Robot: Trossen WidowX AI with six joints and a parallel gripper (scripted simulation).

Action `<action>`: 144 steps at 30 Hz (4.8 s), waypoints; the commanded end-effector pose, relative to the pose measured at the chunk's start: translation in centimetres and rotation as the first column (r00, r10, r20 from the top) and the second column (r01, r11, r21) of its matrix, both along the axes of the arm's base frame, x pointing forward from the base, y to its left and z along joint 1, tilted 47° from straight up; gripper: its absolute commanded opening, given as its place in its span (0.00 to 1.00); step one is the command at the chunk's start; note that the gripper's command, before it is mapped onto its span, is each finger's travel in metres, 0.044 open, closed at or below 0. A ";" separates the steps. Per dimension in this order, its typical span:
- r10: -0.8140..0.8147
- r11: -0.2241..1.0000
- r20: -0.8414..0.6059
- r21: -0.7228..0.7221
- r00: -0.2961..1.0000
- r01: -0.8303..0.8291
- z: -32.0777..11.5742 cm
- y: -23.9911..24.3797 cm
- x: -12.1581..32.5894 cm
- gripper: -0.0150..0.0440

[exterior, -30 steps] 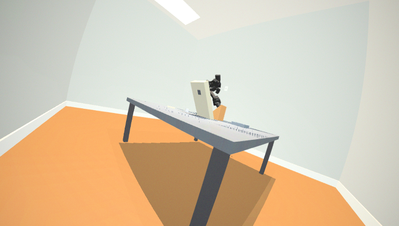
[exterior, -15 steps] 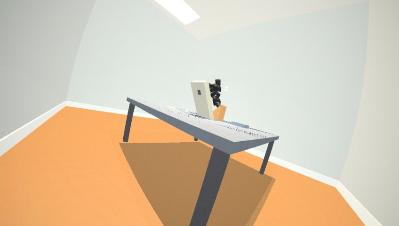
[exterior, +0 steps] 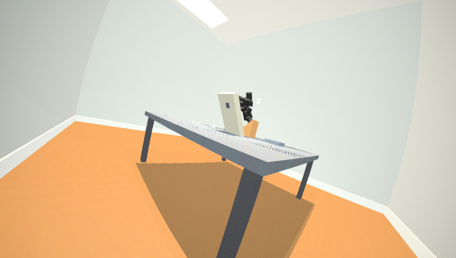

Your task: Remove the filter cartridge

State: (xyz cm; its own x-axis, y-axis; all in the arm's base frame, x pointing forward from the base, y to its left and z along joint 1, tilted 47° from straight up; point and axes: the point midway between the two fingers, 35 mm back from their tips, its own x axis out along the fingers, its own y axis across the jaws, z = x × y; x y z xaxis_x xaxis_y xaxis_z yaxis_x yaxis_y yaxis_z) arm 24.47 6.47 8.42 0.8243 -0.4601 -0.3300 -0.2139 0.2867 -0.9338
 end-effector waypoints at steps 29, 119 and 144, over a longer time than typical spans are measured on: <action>0.004 1.000 0.002 0.016 1.000 -0.004 6.5 6.8 3.3 0.67; -0.509 0.771 -0.093 0.391 0.856 0.502 0.4 0.5 2.4 0.25; -0.511 0.772 -0.091 0.390 0.855 0.503 2.3 7.9 -0.7 0.25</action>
State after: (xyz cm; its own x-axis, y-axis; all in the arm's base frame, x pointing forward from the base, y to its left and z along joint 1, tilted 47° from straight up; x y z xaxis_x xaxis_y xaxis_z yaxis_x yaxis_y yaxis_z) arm 23.57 13.23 11.77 0.5126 -0.6547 -0.5555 0.0790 0.6802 -0.7287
